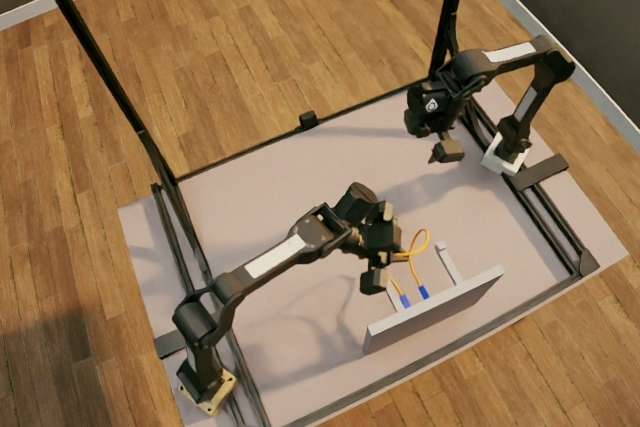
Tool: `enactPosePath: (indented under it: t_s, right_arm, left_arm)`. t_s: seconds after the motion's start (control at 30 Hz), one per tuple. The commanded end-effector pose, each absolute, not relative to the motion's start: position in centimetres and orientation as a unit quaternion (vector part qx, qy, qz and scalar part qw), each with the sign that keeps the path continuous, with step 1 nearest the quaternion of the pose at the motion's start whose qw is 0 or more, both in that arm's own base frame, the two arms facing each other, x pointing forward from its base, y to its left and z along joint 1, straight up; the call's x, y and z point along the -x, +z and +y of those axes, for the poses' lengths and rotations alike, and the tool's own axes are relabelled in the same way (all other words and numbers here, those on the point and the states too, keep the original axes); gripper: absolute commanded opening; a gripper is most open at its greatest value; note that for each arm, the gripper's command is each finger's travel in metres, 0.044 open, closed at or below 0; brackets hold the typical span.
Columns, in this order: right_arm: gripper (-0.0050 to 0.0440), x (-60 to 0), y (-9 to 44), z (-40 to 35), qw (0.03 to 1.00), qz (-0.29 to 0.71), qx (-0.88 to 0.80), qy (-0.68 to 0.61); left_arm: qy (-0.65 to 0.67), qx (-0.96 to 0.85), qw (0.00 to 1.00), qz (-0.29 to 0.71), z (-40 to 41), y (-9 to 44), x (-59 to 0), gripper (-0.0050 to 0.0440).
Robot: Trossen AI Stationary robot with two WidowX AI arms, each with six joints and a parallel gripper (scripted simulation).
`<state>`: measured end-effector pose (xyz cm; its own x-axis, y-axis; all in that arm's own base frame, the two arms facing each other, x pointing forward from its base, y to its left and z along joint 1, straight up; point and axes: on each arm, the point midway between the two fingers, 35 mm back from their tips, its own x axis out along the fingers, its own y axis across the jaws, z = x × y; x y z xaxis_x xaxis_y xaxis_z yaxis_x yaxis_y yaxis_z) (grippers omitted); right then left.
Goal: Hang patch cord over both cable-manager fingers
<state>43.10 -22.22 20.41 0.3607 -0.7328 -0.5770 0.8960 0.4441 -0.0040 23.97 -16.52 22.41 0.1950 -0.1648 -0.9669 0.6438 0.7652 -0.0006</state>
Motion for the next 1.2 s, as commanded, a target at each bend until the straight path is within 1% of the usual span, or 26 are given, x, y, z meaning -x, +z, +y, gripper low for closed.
enactPosePath:
  t_s: [0.0,1.17]
  right_arm:
    - [0.0025,-42.69,22.16,-22.23,0.816,0.240,-0.162,-0.501]
    - [0.0025,-42.57,22.09,-22.22,0.815,0.240,-0.162,-0.501]
  left_arm:
    - [-0.273,-0.206,0.751,0.565,-16.44,23.06,-23.82,0.0440]
    - [-0.273,-0.206,0.751,0.565,-16.44,23.06,-23.82,0.0440]
